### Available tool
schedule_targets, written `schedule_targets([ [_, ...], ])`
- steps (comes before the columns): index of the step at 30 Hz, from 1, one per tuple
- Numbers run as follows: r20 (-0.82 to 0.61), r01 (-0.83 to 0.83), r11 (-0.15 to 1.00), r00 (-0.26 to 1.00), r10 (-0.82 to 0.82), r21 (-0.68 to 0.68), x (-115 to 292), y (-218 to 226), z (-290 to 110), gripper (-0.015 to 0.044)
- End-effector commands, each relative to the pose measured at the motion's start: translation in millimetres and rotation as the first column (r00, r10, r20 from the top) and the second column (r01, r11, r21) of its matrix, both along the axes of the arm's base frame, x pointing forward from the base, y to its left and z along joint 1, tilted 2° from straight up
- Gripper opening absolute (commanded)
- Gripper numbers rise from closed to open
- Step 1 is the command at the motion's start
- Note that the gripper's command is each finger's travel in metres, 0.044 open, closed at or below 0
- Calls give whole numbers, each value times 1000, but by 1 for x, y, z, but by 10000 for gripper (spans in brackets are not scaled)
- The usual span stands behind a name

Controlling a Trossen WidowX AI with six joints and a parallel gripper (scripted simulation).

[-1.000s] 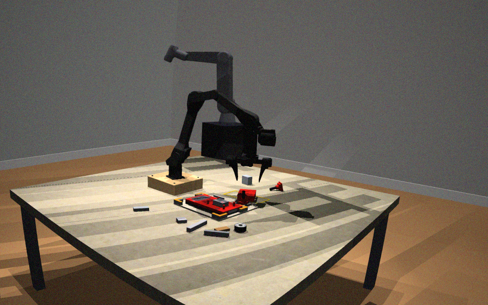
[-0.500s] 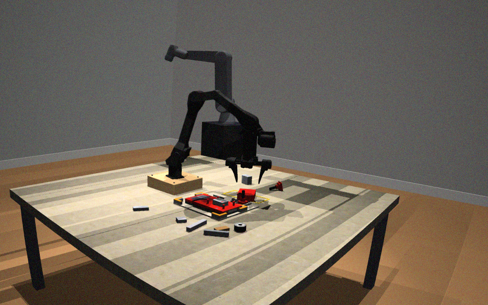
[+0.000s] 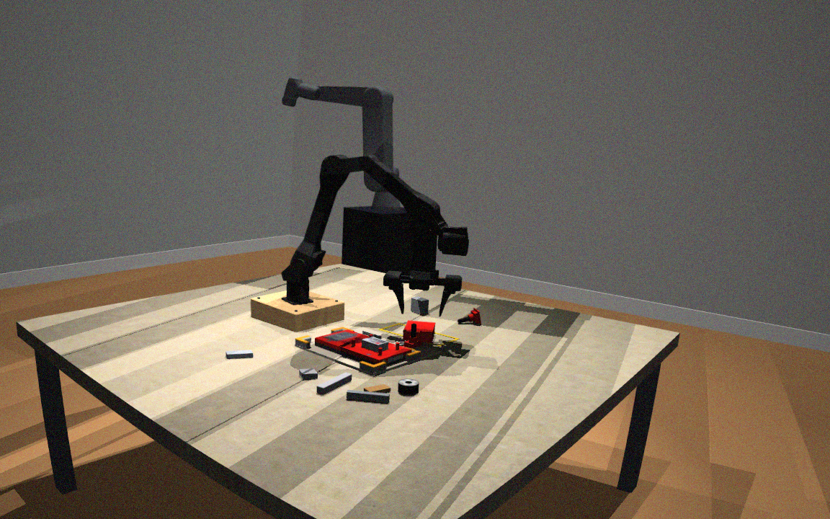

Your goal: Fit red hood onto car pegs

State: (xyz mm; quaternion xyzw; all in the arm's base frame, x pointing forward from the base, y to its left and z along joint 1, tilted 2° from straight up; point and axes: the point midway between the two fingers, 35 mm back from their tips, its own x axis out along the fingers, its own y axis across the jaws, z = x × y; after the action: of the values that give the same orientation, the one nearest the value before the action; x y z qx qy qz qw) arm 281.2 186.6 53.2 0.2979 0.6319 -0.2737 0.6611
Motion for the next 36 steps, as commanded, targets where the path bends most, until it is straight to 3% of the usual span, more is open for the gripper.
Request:
schedule_targets([
  [1,-2,2,1000,1000,-2,-5,0,-1,-4,440],
  [36,-3,2,1000,1000,-2,-5,0,-2,-24,440],
])
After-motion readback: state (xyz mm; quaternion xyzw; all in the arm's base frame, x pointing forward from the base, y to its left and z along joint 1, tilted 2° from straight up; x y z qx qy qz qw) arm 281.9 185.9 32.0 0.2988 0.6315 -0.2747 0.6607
